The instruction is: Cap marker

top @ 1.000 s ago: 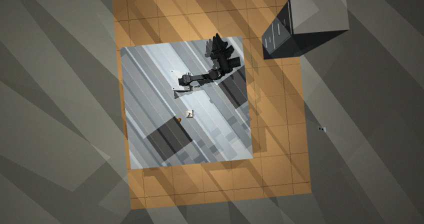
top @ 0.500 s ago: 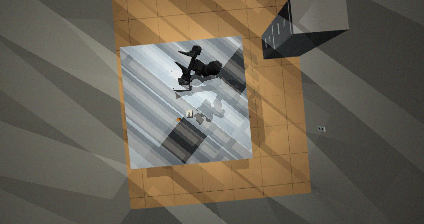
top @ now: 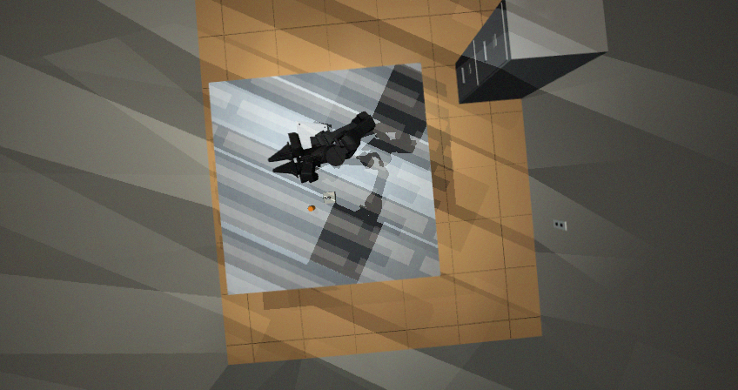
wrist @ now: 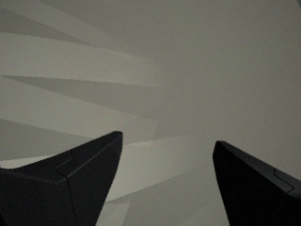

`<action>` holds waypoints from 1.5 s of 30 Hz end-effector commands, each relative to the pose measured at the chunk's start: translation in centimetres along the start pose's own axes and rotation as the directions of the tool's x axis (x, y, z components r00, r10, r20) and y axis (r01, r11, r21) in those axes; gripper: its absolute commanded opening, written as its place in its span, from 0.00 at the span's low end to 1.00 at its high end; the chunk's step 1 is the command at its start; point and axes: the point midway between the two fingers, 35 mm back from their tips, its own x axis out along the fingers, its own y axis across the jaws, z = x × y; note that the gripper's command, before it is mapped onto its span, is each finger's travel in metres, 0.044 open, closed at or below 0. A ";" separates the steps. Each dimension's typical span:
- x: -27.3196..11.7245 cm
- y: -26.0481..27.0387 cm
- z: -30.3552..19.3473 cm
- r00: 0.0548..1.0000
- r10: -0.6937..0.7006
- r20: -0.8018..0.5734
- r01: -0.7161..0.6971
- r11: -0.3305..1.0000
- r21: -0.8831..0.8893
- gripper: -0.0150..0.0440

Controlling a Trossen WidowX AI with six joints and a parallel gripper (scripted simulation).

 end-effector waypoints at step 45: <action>-3.0 54.1 -8.2 -0.278 0.844 -0.459 -0.373 -0.535 -0.758 0.67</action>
